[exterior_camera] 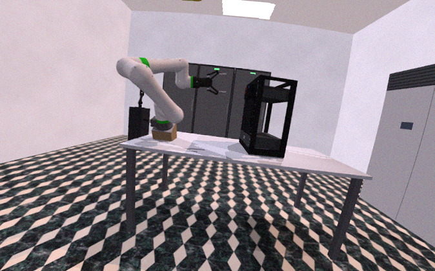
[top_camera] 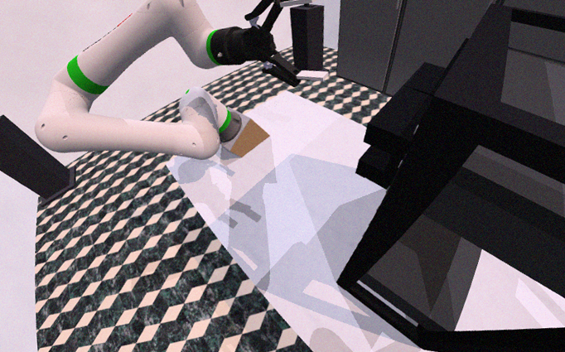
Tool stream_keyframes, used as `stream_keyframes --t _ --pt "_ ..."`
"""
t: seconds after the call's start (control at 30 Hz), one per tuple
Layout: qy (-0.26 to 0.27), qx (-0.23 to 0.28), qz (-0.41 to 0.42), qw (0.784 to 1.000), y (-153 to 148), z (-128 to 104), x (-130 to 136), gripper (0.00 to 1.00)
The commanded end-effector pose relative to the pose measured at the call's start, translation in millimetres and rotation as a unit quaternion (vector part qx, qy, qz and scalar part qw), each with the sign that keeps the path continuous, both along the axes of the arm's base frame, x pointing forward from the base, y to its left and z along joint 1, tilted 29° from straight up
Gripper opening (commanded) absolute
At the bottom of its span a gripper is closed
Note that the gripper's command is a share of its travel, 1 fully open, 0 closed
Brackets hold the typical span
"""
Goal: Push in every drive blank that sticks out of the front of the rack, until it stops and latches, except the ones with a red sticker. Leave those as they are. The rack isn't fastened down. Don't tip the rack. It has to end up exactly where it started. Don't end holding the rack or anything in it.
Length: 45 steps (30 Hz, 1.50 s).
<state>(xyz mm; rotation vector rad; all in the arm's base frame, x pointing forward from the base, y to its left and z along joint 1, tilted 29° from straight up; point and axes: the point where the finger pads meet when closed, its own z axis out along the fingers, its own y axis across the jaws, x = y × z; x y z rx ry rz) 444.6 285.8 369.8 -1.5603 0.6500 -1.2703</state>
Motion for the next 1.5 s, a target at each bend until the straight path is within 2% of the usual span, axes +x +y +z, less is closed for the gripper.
stream_keyframes --t 0.0,0.33,0.63,1.47 --pt "0.0 -0.013 -0.032 0.999 -24 0 2 1.0" --pt "0.003 -0.031 -0.075 0.997 -58 -5 3 1.0" --pt "0.005 -0.038 -0.09 0.995 -71 -7 3 1.0" --pt "0.006 -0.042 -0.098 0.994 -77 -8 3 1.0"
